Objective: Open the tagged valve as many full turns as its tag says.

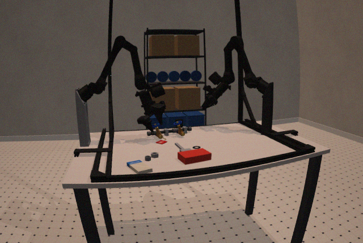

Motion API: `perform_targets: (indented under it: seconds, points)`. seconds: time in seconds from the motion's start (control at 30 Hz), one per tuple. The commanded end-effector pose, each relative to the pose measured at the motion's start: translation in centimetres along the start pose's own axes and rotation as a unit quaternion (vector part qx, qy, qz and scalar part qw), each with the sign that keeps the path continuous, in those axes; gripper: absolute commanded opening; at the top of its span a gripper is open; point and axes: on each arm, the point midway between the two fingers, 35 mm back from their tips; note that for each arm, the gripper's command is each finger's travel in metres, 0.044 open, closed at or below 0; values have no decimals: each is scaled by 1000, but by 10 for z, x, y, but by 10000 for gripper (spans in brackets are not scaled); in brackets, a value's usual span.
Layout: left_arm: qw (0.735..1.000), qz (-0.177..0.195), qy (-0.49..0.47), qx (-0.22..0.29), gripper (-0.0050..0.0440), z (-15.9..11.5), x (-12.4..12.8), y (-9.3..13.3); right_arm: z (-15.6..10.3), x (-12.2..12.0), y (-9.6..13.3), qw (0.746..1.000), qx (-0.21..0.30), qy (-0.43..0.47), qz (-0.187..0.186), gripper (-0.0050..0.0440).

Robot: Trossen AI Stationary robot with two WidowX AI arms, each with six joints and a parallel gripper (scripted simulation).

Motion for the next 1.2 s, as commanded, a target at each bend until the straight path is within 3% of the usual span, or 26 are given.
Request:
perform_targets:
  seconds: [0.0,1.13,1.17]
  points:
    - [1000,0,0,0,400,0,0,0,-2,-2,-10,1000,5,6,2,400]
    - [1000,0,0,0,400,0,0,0,-2,-3,-15,1000,7,10,5,400]
    - [1000,0,0,0,400,0,0,0,-2,-3,-15,1000,7,10,5,376]
Point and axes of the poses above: on each arm, the point midway between the two fingers, 35 mm back from their tips, its own y axis back along the fingers, its own x axis across the jaws, z = x × y, and after that the axes turned 15 degrees about y, right-handed
